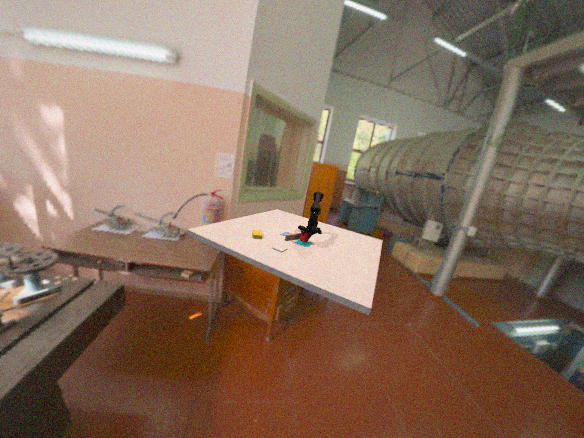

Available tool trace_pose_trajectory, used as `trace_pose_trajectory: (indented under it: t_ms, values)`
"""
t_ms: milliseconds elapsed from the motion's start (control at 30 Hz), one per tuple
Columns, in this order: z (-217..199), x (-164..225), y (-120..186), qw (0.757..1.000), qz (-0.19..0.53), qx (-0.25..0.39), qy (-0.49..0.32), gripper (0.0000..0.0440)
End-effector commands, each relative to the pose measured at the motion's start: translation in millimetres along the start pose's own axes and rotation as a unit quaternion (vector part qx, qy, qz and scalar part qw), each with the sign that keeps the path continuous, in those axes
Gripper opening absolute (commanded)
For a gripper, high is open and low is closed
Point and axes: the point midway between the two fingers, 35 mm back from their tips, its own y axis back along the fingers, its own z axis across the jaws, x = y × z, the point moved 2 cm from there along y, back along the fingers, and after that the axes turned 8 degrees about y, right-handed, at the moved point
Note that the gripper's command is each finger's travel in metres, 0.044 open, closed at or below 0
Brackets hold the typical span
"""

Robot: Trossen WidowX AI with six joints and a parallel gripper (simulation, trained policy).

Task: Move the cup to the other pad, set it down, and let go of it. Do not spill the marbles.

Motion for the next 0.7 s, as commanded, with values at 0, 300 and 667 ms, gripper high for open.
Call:
trace_pose_trajectory:
  t_ms: [0, 300, 667]
  values:
    - [5, 3, -10, 1.0, 0.01, -0.001, -0.005, 0.0009]
    - [5, 5, -21, 1.0, 0.007, 0.004, -0.018, 0.0064]
    - [3, 3, -3, 0.999, -0.031, 0.009, -0.027, 0.0124]
